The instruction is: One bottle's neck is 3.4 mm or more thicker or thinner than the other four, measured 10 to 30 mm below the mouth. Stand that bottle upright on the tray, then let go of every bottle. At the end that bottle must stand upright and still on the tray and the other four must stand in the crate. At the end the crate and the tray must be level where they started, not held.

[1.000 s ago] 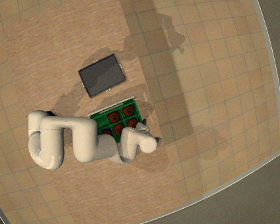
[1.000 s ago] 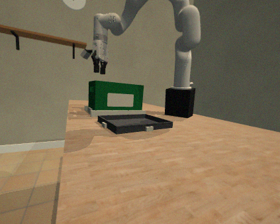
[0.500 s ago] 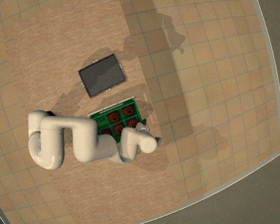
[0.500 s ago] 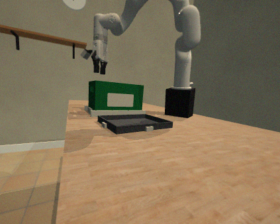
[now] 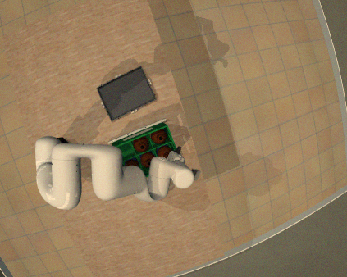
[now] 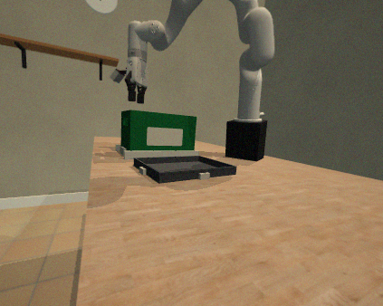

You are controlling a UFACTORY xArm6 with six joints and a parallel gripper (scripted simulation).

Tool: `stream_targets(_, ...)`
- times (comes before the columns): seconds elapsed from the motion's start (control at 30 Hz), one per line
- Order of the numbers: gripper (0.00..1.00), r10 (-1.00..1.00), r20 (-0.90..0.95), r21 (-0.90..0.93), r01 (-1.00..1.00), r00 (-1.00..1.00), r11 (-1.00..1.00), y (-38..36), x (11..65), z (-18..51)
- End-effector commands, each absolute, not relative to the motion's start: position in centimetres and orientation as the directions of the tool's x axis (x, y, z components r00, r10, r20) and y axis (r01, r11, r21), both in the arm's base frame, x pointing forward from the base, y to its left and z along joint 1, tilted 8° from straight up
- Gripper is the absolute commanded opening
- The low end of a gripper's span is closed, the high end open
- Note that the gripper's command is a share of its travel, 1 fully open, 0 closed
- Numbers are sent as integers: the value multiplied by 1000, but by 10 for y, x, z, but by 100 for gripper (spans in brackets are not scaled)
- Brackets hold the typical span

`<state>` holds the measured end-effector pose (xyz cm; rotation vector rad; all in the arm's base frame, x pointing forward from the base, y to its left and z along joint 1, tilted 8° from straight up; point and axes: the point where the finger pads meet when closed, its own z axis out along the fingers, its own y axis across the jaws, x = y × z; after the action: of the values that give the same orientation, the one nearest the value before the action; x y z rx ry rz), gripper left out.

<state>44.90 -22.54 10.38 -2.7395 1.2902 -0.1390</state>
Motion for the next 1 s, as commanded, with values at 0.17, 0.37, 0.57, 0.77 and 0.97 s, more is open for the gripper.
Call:
stream_targets(0.17, 65, -772, 40, -140, -762, 634, -633, -225, 452, 93)
stream_targets(0.37, 65, -772, 40, -140, -762, 634, -633, -225, 453, 87)
stream_targets(0.57, 65, -772, 40, -140, -762, 634, -633, -225, 454, 80)
stream_targets(0.77, 65, -772, 40, -140, -762, 634, -633, -224, 455, 75)
stream_targets(0.97, 65, -772, 40, -140, -762, 634, -633, -224, 455, 72)
